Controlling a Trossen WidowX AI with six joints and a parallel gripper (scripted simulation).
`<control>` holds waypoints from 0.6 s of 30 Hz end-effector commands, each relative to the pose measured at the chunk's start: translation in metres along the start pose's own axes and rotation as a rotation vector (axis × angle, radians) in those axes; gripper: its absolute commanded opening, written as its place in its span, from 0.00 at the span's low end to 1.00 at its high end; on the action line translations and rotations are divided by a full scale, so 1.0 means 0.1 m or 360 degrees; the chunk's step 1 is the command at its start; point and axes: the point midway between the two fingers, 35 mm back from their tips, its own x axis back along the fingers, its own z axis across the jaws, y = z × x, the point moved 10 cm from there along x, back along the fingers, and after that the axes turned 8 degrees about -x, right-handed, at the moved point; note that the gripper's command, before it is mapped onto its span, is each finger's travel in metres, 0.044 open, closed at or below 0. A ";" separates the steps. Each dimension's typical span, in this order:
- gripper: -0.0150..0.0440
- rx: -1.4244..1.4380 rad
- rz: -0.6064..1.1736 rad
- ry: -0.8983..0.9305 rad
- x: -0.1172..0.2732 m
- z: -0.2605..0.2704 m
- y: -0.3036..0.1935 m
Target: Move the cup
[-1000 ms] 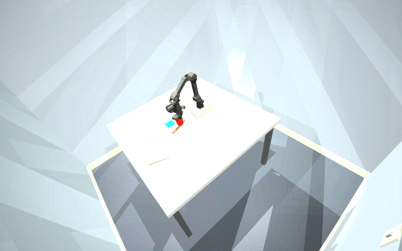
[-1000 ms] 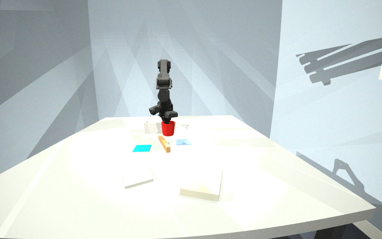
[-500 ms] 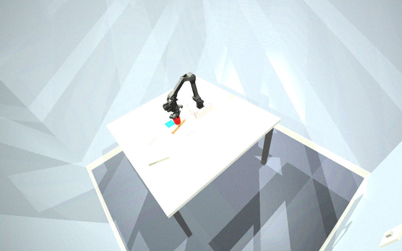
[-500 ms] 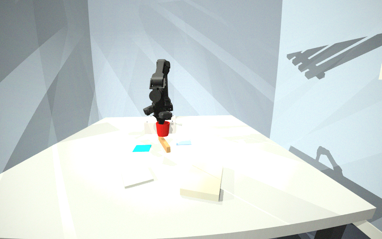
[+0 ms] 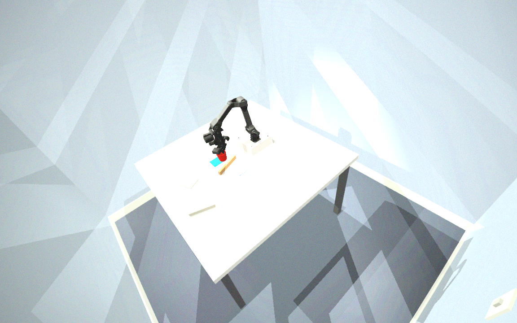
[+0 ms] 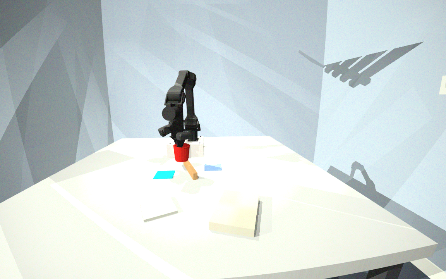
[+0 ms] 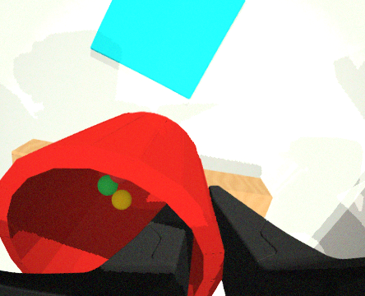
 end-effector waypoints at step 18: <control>0.25 0.0004 -0.0014 -0.0003 0.03 -0.02 0.52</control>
